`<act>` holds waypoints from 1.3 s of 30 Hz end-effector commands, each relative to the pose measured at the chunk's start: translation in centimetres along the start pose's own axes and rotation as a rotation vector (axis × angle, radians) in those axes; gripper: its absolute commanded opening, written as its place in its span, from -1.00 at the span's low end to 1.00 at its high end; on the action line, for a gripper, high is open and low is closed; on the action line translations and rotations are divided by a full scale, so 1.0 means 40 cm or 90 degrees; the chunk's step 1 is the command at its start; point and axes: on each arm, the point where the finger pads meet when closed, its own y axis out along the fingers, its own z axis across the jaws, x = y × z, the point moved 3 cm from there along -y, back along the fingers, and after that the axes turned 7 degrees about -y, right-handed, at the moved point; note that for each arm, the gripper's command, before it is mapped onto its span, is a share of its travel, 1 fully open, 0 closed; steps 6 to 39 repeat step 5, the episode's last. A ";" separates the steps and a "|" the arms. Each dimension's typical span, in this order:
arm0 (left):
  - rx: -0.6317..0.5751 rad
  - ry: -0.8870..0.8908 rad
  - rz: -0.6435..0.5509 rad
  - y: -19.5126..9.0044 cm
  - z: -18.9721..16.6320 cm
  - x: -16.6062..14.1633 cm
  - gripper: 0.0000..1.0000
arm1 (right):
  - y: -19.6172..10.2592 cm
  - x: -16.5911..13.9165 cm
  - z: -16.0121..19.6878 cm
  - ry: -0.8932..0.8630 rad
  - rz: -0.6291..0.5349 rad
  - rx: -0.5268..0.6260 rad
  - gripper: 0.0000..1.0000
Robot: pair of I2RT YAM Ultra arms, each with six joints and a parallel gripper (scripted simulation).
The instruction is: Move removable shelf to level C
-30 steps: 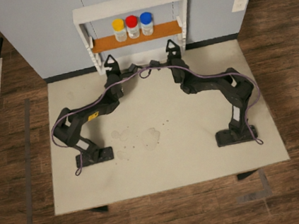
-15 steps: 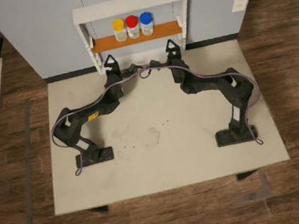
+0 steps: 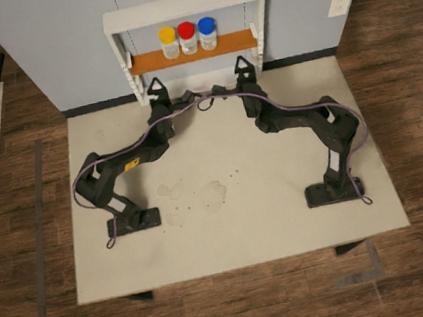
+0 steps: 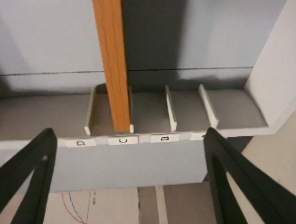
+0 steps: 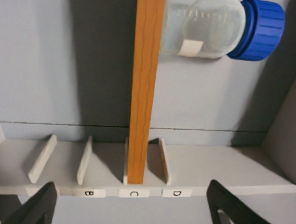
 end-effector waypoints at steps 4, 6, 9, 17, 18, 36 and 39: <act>0.021 -0.024 -0.001 -0.016 0.035 -0.004 1.00 | -0.017 -0.006 -0.015 0.008 0.000 -0.008 1.00; 0.021 -0.024 -0.001 -0.016 0.035 -0.004 1.00 | -0.017 -0.006 -0.015 0.008 0.000 -0.008 1.00; 0.021 -0.024 -0.001 -0.016 0.035 -0.004 1.00 | -0.017 -0.006 -0.015 0.008 0.000 -0.008 1.00; 0.021 -0.024 -0.001 -0.016 0.035 -0.004 1.00 | -0.017 -0.006 -0.015 0.008 0.000 -0.008 1.00; 0.021 -0.024 -0.001 -0.016 0.035 -0.004 1.00 | -0.017 -0.006 -0.015 0.008 0.000 -0.008 1.00; 0.021 -0.024 -0.001 -0.016 0.035 -0.004 1.00 | -0.017 -0.006 -0.015 0.008 0.000 -0.008 1.00; 0.021 -0.024 -0.001 -0.016 0.035 -0.004 1.00 | -0.017 -0.006 -0.015 0.008 0.000 -0.008 1.00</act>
